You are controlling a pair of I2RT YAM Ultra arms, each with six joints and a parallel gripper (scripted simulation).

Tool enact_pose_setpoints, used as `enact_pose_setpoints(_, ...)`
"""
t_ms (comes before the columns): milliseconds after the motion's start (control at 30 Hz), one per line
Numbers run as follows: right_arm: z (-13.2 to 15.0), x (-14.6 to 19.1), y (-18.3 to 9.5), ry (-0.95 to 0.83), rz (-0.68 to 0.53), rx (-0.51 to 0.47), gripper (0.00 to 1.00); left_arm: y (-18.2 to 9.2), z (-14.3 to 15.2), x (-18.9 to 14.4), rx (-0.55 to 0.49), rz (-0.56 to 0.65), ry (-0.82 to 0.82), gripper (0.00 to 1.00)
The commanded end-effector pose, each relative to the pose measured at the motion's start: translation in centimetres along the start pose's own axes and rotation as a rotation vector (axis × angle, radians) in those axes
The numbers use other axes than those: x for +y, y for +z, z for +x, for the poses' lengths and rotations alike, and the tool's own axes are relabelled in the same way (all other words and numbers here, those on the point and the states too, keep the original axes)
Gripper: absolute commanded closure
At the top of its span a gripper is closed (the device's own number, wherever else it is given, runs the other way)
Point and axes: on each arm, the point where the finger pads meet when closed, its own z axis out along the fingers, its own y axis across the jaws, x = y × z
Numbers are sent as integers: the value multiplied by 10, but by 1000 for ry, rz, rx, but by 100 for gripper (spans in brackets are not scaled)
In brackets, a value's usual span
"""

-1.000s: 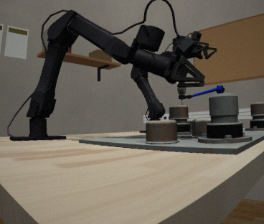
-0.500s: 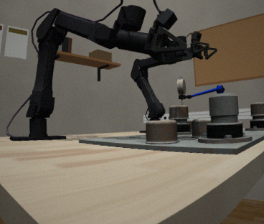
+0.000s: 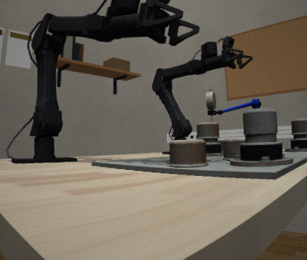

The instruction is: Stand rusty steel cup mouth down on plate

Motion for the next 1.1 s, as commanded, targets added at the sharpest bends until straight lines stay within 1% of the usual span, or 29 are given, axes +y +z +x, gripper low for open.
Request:
enact_pose_setpoints(0,-28,-15,-24,1,22,-55,15,-5,-21,-3,-39,13,-7,0)
enact_pose_setpoints(100,-33,-31,-39,14,62,-72,15,-11,-32,-3,-75,13,-8,0)
enact_pose_setpoints(167,-37,-41,-49,23,89,-83,15,-13,-32,-2,-77,12,-8,0)
enact_pose_setpoints(233,-45,-49,-59,18,113,-101,15,-10,-31,-2,-73,11,-8,0)
enact_pose_setpoints(300,-49,-58,-70,17,136,-112,15,-5,-22,-2,-47,11,-8,0)
enact_pose_setpoints(367,-49,-58,-70,17,136,-112,15,-5,-22,-2,-47,11,-8,0)
enact_pose_setpoints(500,-60,-66,-91,18,147,-148,15,3,-7,-2,-9,10,-8,0)
enact_pose_setpoints(567,-72,-74,-105,18,171,-178,15,0,-9,-2,-16,10,-8,0)
enact_pose_setpoints(667,-74,-85,-122,33,209,-195,15,-6,-11,-2,-30,9,-8,0)
enact_pose_setpoints(800,-79,-98,-145,23,261,-217,15,-7,1,-1,-4,8,-8,0)
enact_pose_setpoints(867,-77,-101,-151,23,272,-217,15,-7,1,-1,-3,8,-8,0)
enact_pose_setpoints(967,-78,-98,-149,24,259,-217,15,-6,-1,-1,-9,5,-5,0)
enact_pose_setpoints(1067,-92,-98,-157,17,262,-255,15,-1,-3,-1,-5,7,-8,0)
